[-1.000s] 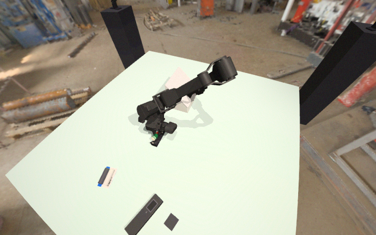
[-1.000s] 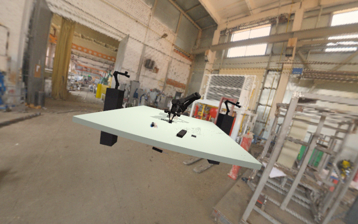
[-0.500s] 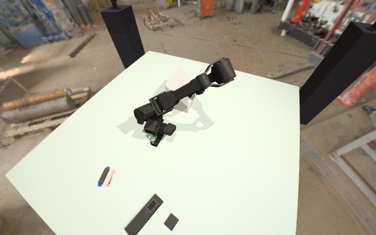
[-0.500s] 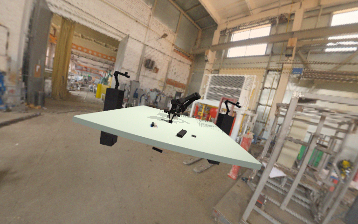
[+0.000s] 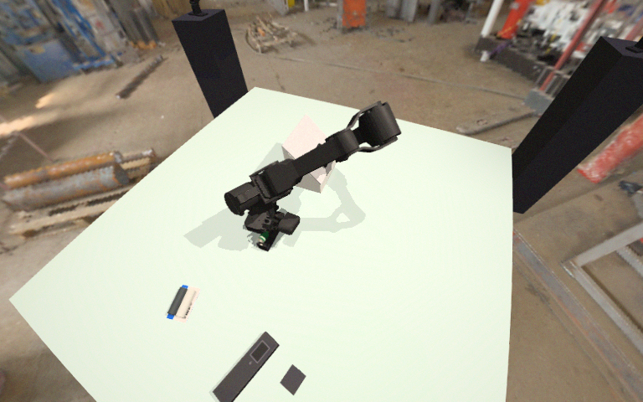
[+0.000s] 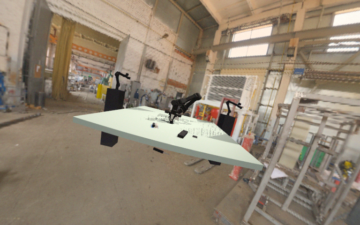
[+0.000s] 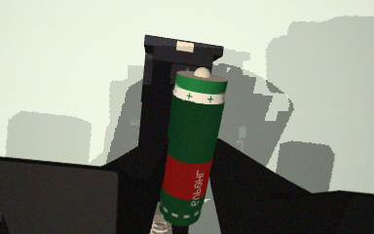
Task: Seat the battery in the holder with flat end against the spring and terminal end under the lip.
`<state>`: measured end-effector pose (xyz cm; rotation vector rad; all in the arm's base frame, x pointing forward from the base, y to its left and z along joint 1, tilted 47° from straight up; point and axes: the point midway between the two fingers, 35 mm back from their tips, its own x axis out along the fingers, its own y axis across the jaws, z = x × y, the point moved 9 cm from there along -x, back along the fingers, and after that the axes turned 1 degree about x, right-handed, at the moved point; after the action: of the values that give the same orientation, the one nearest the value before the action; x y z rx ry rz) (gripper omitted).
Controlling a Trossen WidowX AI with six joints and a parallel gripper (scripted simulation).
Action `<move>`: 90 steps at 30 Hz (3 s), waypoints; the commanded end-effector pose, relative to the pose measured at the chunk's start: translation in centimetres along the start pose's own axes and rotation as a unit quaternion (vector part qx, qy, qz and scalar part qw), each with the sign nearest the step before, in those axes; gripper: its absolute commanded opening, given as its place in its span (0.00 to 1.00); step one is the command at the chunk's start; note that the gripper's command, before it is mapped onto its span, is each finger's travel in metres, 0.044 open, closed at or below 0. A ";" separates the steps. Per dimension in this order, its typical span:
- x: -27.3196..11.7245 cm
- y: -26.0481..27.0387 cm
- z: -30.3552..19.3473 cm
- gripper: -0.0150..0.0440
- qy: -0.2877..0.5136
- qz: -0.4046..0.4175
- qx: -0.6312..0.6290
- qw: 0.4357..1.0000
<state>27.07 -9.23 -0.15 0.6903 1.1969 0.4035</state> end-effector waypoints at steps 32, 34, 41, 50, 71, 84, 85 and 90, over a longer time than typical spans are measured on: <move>0.7 0.8 1.7 0.37 0.120 -0.009 -0.008 0.993; 0.8 0.9 1.8 0.37 0.126 -0.009 -0.009 0.992; 0.9 1.2 2.2 0.37 0.148 -0.012 -0.012 0.989; 1.0 1.4 2.6 0.37 0.157 -0.018 -0.013 0.987; 1.0 1.5 2.8 0.37 0.154 -0.021 -0.014 0.988; 1.3 1.6 3.9 0.37 0.151 -0.022 -0.015 0.988; 1.3 1.6 3.9 0.37 0.151 -0.022 -0.015 0.988; 1.3 1.6 3.9 0.37 0.151 -0.022 -0.015 0.988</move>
<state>31.16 -8.35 0.84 0.5855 1.4834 0.5021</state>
